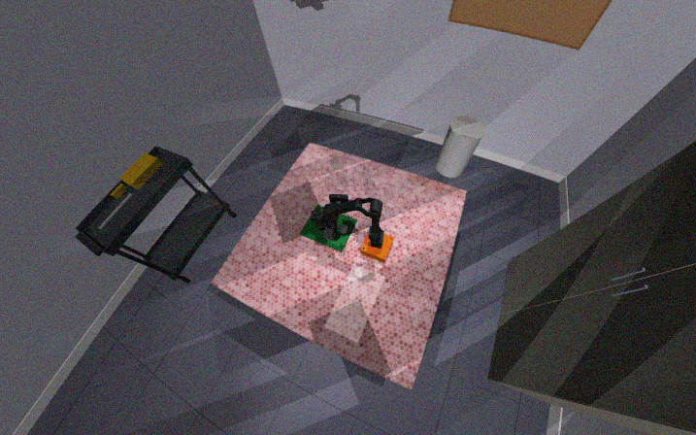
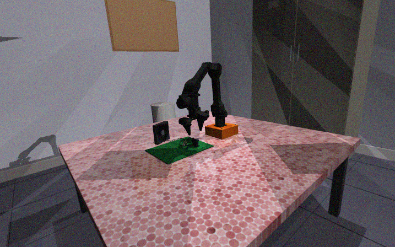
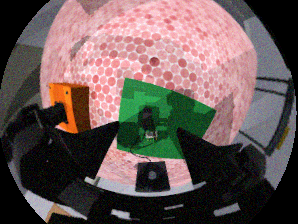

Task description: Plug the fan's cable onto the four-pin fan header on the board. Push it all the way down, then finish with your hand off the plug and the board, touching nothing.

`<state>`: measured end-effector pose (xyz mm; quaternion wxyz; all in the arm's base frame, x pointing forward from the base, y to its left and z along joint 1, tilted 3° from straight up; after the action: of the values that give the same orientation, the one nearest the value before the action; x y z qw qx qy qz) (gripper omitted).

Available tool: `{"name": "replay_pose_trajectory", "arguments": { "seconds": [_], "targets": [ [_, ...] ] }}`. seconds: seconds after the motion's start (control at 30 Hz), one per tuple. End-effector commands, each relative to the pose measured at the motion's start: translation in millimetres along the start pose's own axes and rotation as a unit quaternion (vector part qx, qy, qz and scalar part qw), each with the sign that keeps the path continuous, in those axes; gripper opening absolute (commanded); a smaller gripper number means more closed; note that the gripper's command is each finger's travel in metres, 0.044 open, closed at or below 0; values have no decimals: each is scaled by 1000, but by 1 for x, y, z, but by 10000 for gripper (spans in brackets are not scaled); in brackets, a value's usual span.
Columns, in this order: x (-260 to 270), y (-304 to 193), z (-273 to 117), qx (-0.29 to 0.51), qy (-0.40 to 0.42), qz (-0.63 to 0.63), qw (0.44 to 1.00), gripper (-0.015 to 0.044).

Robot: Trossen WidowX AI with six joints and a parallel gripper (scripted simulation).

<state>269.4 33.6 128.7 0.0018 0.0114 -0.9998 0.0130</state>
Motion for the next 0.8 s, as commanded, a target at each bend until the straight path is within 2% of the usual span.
{"name": "replay_pose_trajectory", "arguments": {
  "seconds": [0.0,0.77],
  "targets": [
    [4,-1,21,2,1,0,1000,440],
    [3,-1,50,2,1,0,1000,440]
  ]
}}
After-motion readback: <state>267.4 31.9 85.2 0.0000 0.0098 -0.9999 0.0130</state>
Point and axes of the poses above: the point midway between the two fingers, 35 mm back from their tips, its own z axis out along the fingers, its own x axis across the jaws, y = z × x, the point moved 7 cm from there along -z, back along the fingers, and after that the axes turned 1 degree about z, right-handed, at the moved point
